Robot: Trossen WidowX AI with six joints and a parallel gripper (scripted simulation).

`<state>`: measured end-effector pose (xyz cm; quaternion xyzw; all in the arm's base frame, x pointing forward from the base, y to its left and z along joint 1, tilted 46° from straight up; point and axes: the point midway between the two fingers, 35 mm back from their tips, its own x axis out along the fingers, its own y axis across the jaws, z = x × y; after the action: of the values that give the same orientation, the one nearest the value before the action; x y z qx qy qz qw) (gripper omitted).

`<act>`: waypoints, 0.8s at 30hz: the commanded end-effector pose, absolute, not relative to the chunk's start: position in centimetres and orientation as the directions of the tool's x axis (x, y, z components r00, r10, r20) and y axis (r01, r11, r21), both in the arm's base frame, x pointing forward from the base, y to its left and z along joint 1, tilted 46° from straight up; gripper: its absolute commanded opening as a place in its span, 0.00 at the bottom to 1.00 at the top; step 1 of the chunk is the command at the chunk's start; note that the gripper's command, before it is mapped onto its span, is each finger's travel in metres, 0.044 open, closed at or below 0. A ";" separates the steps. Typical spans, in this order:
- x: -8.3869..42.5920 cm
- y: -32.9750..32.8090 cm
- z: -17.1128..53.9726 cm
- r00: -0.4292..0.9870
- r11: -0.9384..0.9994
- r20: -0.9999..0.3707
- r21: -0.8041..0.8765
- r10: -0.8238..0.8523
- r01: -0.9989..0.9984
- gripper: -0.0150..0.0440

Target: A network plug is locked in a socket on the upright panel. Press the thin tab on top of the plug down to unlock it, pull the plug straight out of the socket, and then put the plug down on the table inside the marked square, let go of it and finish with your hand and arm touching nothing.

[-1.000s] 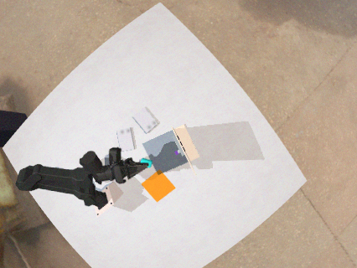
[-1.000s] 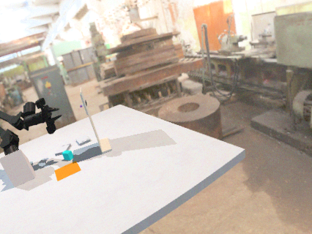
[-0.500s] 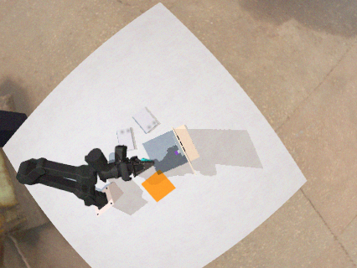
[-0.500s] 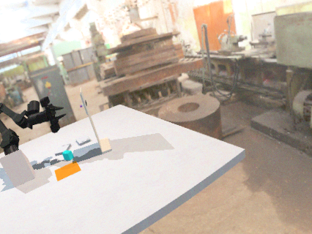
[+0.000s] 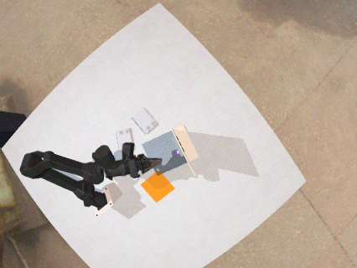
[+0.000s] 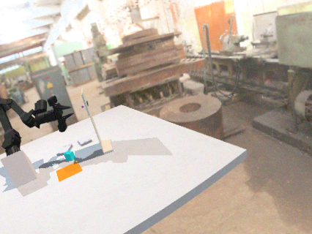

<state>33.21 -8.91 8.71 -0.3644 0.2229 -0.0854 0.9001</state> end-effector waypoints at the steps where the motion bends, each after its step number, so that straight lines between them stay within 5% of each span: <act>1: 33.9 -9.0 8.7 0.887 0.717 -0.333 -0.697 -0.319 -0.004 0.52; 24: 36.9 -9.5 8.4 0.887 0.718 -0.332 -0.696 -0.319 -0.002 0.52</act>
<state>36.28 -9.40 8.40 -0.3655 0.2220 -0.0857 0.8999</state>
